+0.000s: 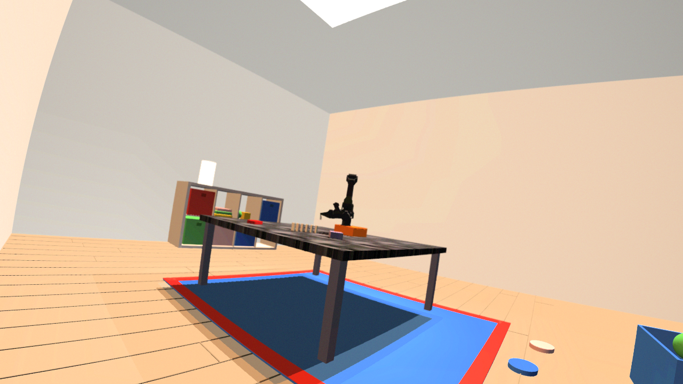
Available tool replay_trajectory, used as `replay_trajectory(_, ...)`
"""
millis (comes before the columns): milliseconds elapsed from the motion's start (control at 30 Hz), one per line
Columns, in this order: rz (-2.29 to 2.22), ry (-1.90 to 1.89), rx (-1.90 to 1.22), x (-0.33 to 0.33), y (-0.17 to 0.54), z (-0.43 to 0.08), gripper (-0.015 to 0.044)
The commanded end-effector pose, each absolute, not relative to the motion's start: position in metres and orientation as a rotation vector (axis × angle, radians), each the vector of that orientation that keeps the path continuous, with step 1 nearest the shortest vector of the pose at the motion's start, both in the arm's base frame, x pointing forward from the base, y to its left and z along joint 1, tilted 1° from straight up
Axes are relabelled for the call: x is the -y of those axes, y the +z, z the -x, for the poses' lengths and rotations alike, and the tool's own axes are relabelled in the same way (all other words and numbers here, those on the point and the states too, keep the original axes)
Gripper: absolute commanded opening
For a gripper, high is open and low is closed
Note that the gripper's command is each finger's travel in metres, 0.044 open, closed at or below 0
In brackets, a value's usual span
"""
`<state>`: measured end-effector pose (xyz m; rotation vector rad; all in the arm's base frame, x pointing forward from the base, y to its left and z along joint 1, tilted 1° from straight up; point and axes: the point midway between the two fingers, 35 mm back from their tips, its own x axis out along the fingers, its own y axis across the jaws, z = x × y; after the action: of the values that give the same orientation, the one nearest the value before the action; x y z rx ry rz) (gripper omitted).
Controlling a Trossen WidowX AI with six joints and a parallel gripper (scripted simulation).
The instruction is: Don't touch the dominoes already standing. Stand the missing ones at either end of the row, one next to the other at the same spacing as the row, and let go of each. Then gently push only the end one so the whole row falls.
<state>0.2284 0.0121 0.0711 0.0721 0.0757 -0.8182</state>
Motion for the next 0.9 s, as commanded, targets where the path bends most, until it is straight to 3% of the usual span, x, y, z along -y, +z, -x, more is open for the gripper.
replay_trajectory(0, -0.061, -0.819, -0.076, -0.012, 0.059, -0.229, 0.0107)
replay_trajectory(867, -0.056, -0.819, -0.080, -0.005, -0.004, -0.229, 0.0107)
